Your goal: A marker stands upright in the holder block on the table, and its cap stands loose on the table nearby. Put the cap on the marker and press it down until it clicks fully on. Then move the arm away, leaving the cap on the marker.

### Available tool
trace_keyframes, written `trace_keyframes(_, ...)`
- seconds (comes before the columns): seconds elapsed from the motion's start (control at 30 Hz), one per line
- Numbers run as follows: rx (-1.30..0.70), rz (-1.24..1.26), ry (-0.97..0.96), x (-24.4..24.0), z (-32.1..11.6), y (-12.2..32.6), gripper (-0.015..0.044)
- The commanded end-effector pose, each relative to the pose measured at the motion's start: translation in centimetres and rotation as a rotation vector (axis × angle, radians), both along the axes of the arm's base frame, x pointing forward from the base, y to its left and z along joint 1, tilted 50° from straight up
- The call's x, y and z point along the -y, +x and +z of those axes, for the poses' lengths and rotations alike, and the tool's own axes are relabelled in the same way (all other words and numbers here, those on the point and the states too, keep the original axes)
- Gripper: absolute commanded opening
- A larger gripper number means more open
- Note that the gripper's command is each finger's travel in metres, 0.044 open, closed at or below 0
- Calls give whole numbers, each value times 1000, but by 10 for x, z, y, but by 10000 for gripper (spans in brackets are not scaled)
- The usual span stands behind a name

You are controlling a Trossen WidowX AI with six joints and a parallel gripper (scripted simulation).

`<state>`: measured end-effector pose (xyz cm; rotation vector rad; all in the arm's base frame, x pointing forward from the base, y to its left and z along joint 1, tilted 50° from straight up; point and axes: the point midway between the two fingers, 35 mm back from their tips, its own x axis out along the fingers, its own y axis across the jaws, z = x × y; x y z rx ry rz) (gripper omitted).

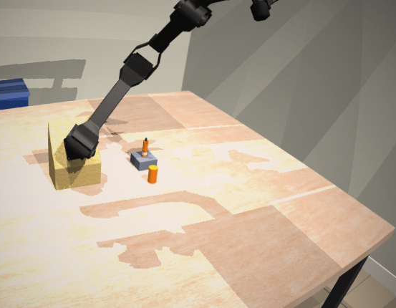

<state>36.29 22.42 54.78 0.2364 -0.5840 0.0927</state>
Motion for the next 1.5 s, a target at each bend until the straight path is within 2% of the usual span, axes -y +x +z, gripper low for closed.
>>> trace_keyframes(0.0, 6, 5, 2, -1, 2, -2, 374)
trace_keyframes(0.17, 159, 130, 70, -8, 45, -67, 243)
trace_keyframes(0.33, 314, 240, 158, 3, 83, -133, 239)
trace_keyframes(0.5, 478, 322, 283, 37, 113, -201, 239)
trace_keyframes(0.67, 628, 385, 435, 89, 133, -259, 239)
trace_keyframes(0.87, 794, 450, 666, 174, 141, -314, 239)
trace_keyframes(1.0, 874, 462, 839, 237, 134, -331, 239)
trace_keyframes(1.17, 929, 447, 1058, 312, 112, -331, 239)
trace_keyframes(1.3, 939, 405, 1238, 366, 85, -315, 239)
trace_keyframes(1.47, 859, 273, 1430, 418, 38, -277, 239)
